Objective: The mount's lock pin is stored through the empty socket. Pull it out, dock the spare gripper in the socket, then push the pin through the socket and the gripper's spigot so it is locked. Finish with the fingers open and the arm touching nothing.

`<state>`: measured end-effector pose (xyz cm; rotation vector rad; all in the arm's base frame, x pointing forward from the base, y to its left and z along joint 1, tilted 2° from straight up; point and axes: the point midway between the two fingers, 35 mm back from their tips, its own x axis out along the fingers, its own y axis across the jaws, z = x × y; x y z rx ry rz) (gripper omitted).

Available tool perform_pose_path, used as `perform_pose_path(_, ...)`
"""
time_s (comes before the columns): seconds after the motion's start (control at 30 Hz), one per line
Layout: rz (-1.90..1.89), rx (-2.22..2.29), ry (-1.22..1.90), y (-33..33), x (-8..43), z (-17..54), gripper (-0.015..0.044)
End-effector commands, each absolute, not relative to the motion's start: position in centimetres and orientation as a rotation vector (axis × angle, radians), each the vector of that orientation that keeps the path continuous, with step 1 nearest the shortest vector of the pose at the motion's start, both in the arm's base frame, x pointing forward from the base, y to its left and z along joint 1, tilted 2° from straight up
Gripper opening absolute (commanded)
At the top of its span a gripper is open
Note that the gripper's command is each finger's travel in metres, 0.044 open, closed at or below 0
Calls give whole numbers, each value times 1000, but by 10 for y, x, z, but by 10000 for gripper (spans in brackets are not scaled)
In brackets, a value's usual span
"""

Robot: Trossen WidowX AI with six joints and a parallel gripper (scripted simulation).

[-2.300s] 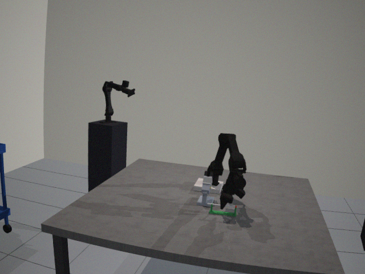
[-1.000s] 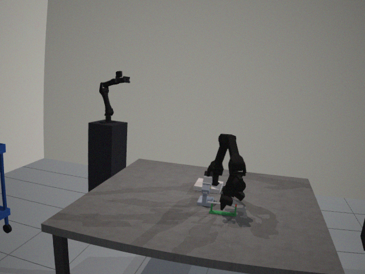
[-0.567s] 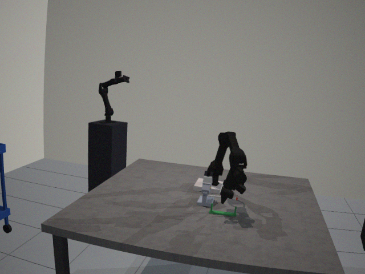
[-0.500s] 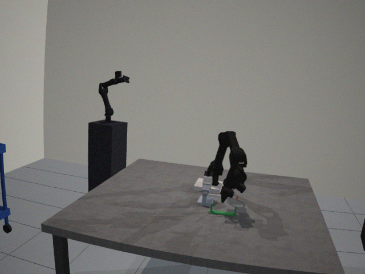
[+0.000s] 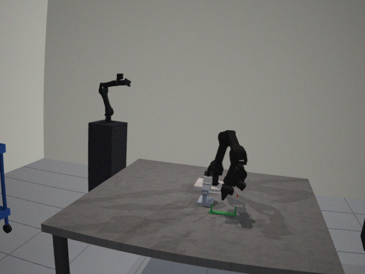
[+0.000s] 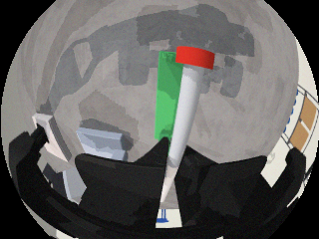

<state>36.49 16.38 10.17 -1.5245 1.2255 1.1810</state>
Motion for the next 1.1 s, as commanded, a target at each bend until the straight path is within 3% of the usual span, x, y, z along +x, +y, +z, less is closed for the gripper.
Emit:
perform_pose_path(0.0, 1174, -1507, 1234, 164, 365, 102, 0)
perform_pose_path(1.07, 1182, -1505, 1238, 158, 269, 123, 0)
